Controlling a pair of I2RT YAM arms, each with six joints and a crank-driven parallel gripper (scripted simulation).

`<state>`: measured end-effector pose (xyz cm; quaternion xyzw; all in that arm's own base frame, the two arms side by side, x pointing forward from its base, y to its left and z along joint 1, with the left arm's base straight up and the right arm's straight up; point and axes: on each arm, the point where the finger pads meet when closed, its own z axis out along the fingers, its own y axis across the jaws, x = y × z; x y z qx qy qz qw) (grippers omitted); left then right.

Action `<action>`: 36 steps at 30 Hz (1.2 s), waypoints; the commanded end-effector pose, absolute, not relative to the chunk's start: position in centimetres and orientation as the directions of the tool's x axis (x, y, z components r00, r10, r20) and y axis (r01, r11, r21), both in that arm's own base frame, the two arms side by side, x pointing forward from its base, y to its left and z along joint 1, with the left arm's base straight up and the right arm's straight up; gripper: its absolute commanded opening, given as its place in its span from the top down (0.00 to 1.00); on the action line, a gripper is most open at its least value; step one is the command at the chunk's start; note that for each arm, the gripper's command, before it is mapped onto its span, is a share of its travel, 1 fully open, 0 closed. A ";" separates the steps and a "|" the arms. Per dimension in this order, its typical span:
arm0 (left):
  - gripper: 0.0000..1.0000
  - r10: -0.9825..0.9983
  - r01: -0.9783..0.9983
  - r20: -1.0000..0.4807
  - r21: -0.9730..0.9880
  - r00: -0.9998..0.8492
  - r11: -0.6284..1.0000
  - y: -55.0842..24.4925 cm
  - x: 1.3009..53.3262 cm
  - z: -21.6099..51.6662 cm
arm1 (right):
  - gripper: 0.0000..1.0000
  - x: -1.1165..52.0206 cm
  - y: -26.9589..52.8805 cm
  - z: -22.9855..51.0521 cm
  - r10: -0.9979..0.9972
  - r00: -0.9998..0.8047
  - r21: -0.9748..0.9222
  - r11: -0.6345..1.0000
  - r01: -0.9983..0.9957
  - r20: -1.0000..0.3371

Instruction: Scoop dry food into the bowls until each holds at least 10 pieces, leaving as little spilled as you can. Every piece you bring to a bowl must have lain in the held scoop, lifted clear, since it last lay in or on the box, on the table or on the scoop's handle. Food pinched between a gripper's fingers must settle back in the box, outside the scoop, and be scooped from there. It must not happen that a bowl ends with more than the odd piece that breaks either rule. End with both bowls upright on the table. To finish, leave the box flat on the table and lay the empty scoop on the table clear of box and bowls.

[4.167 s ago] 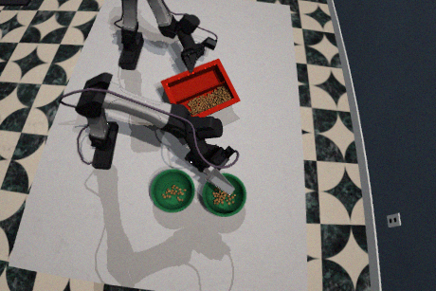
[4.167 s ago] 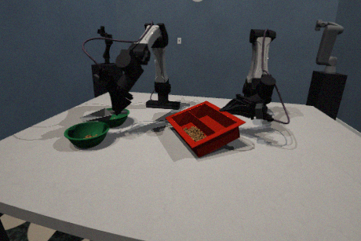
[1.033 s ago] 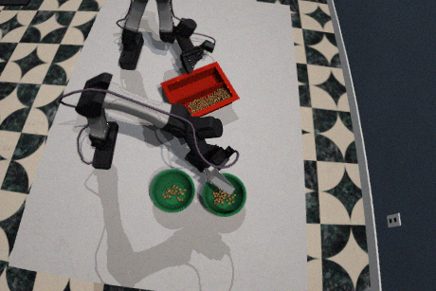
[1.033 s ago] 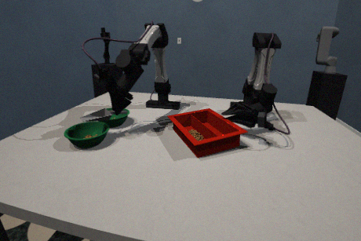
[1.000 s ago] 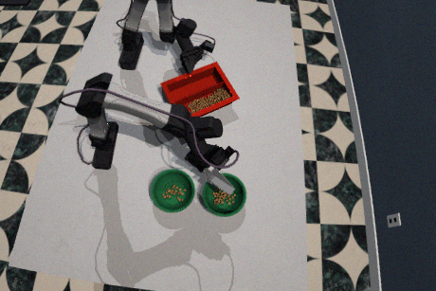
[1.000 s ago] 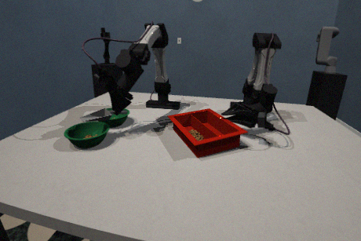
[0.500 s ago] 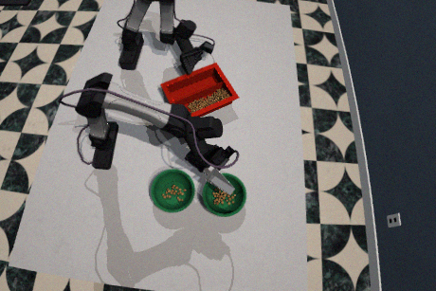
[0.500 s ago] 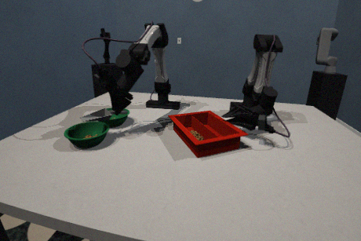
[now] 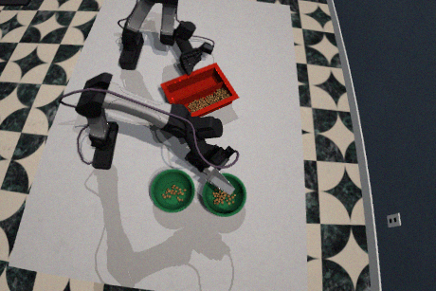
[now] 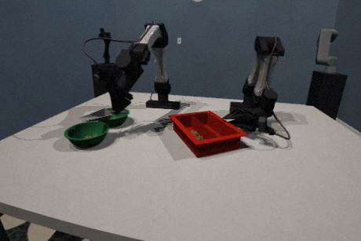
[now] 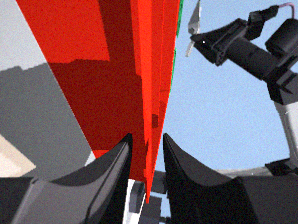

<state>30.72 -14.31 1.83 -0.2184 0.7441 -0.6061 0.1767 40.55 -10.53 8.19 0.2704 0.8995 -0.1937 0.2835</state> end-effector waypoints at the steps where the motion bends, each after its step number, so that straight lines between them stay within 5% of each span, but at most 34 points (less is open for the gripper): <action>1: 0.73 -0.535 -0.058 -0.043 -0.983 -0.843 0.172 -14.0 31.1 2.4 | 1.00 41.4 -11.3 11.4 0.372 -0.629 -0.156 0.767 0.623 -0.683; 36: 0.73 -0.533 -0.045 -0.069 -0.979 -0.843 0.197 -8.3 28.0 4.2 | 1.00 41.4 -11.3 11.4 0.372 -0.629 -0.156 0.767 0.623 -0.683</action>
